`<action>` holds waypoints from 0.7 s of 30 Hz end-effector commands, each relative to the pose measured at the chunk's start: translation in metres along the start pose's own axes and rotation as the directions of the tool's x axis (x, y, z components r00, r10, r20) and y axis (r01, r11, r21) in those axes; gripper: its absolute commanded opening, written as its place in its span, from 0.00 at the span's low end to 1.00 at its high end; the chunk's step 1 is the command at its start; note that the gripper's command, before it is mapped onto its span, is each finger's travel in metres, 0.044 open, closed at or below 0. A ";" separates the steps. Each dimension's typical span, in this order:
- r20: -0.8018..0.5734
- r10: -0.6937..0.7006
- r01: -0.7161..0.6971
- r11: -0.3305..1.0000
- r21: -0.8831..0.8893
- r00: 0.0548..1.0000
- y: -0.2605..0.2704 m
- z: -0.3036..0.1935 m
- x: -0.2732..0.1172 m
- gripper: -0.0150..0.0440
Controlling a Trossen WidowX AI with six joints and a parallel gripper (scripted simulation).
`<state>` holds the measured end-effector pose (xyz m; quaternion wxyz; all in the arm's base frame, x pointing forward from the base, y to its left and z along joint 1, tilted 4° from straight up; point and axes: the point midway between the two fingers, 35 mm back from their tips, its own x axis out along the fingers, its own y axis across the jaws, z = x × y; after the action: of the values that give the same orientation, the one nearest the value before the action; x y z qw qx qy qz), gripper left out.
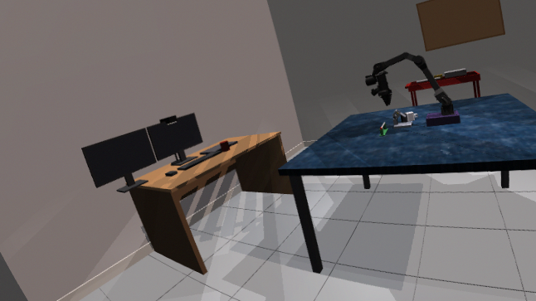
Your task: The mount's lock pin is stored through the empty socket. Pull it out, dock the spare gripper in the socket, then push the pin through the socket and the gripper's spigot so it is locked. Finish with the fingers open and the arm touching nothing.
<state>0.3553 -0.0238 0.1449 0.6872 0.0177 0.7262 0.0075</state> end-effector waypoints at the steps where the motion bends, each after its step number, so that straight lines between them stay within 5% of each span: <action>1: 0.050 -0.047 -0.017 0.537 0.843 0.998 -0.057 -0.034 -0.007 1.00; 11: 0.058 -0.068 -0.056 0.022 0.998 0.996 -0.081 -0.053 -0.005 1.00; 21: 0.062 -0.089 -0.098 -0.494 0.864 0.994 -0.100 -0.074 -0.002 1.00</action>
<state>0.3204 -0.0830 0.1432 0.5809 0.3842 0.5990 -0.3953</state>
